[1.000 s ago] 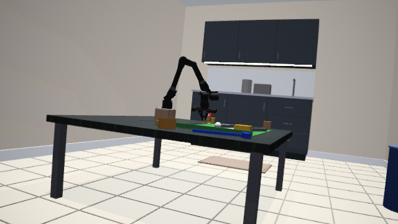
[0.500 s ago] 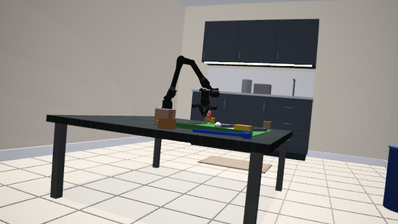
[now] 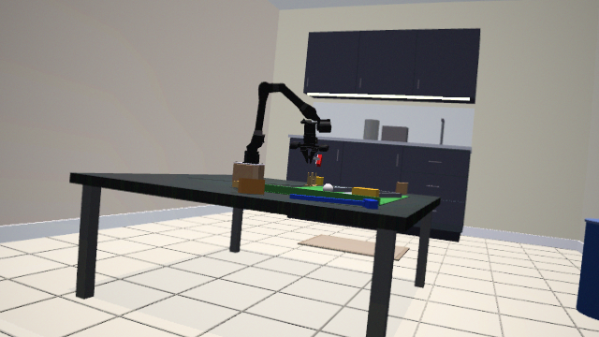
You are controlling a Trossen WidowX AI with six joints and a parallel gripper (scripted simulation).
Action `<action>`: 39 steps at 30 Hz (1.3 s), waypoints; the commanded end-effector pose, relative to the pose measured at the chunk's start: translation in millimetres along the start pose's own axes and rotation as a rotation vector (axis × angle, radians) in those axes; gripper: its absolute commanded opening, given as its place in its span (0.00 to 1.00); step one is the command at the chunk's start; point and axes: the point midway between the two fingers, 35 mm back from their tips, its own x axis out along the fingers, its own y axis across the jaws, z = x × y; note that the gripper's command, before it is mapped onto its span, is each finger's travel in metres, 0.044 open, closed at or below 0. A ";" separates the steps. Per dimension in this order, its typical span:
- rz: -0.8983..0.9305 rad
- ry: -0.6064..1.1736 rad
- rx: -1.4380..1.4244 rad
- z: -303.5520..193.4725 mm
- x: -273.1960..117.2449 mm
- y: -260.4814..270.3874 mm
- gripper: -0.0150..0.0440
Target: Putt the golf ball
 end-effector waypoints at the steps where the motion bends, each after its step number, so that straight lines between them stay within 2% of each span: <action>1: -0.015 0.014 0.114 -16.5 -4.8 -8.1 0.25; 20: -0.110 0.074 0.748 -113.5 -37.7 -31.2 0.25; 39: -0.193 0.128 1.392 -210.7 -71.2 -15.0 0.25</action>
